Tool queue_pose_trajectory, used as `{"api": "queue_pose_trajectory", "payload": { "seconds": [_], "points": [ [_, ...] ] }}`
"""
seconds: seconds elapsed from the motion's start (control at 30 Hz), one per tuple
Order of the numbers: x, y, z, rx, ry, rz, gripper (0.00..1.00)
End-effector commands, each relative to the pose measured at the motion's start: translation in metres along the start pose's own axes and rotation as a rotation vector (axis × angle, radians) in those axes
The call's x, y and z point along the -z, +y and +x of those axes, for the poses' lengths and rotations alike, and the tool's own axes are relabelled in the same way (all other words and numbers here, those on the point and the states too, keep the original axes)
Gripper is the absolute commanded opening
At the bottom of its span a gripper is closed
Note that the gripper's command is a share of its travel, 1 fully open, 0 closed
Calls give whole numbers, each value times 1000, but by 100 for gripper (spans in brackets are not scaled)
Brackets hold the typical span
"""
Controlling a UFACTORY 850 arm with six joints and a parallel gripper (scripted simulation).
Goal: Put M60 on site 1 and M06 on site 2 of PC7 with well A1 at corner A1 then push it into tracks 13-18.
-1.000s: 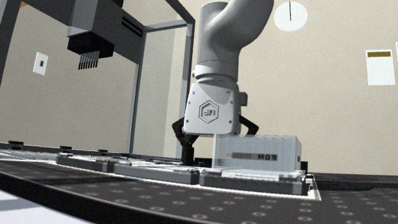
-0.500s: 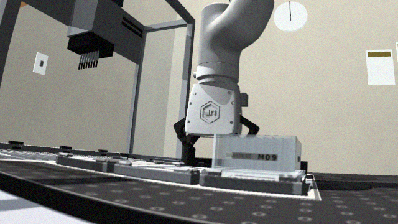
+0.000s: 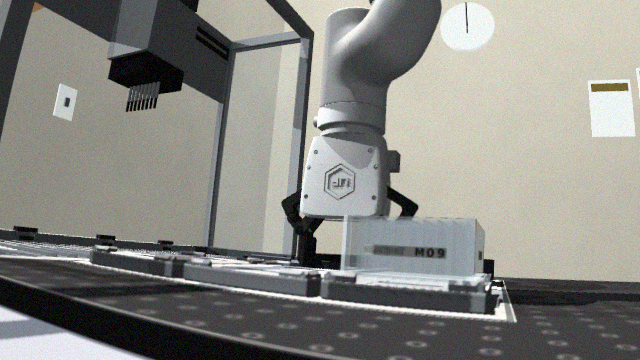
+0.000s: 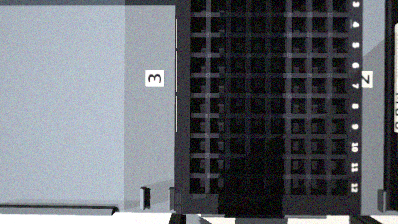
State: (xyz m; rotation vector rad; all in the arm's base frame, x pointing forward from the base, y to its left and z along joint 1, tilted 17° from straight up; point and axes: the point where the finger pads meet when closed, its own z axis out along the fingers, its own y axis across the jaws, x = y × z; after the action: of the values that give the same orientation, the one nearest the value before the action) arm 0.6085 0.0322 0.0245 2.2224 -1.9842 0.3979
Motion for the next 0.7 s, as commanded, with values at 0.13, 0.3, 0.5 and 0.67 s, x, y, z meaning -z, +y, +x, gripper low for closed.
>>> {"api": "queue_pose_trajectory", "payload": {
  "seconds": [0.13, 0.3, 0.5, 0.67],
  "points": [
    [1, -1, 4, 0, 0, 2, 100],
    [1, -1, 6, 0, 0, 2, 100],
    [1, -1, 9, 0, 0, 2, 100],
    [1, -1, 11, 0, 0, 2, 100]
  ]
}}
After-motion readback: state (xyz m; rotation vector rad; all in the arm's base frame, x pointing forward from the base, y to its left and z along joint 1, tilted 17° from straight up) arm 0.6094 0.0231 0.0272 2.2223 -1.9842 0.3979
